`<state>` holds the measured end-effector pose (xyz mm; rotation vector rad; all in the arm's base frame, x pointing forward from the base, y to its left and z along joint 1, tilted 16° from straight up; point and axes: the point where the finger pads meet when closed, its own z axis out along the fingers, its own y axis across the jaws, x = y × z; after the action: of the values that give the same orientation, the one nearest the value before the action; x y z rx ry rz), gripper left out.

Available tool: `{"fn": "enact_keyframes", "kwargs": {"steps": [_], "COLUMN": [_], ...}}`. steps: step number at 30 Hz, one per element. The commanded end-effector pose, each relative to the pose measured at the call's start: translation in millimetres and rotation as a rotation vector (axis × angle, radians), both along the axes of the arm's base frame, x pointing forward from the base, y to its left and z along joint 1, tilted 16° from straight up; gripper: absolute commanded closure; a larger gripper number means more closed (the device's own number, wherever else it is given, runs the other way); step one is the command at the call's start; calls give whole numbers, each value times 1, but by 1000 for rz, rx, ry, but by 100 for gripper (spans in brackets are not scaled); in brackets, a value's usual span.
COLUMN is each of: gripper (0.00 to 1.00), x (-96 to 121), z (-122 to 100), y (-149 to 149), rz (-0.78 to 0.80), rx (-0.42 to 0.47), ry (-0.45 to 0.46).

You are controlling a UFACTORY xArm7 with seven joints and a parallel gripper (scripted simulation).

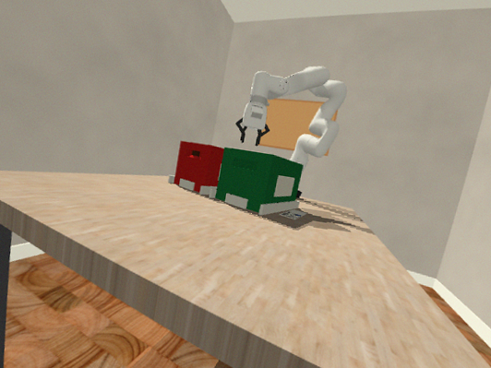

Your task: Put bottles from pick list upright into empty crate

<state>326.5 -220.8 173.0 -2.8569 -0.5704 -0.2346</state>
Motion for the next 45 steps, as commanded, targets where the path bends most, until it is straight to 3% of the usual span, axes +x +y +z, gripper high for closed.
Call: {"fn": "enact_keyframes", "kwargs": {"steps": [1,4,16,45], "gripper": [35,35,35,35], "x": [-7,-11,-11,-8], "z": [-5,-9,-9,-41], "y": [-23,-35,-35,-27], "rz": [-1,-1,-1,-1], "rx": [-1,-1,-1,-1], "ry": [-3,-3,-3,-3]}}
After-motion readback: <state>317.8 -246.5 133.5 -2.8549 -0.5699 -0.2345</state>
